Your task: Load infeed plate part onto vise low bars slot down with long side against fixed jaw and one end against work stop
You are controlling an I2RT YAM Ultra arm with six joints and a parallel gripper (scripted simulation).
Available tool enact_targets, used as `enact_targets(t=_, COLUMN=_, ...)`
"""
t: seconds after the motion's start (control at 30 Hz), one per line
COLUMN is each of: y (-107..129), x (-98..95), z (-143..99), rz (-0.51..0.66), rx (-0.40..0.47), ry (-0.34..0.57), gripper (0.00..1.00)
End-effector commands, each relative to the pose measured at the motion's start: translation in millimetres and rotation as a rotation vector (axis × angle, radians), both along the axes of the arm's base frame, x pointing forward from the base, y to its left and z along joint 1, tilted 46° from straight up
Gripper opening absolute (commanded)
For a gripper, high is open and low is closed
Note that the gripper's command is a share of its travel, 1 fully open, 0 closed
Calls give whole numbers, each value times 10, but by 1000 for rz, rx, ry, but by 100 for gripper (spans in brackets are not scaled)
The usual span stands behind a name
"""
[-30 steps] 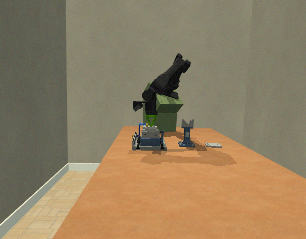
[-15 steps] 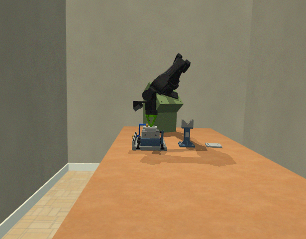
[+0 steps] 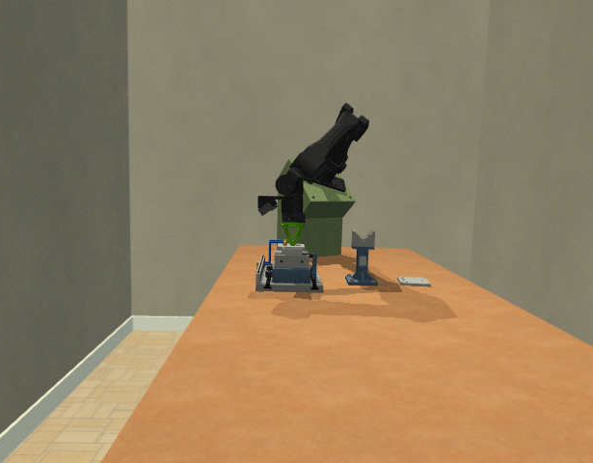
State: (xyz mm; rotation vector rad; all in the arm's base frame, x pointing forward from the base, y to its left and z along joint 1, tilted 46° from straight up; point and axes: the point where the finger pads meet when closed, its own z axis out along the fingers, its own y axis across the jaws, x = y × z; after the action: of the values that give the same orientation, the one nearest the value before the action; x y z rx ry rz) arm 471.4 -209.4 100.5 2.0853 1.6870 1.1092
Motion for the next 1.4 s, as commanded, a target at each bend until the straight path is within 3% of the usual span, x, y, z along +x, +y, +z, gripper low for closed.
enact_targets(t=0.0, y=-87, x=-42, z=-31, rz=-27, rx=-7, ry=14, gripper=0)
enact_targets(t=1.37, y=-152, x=-39, z=-7, rz=-26, rx=-20, ry=3, gripper=0)
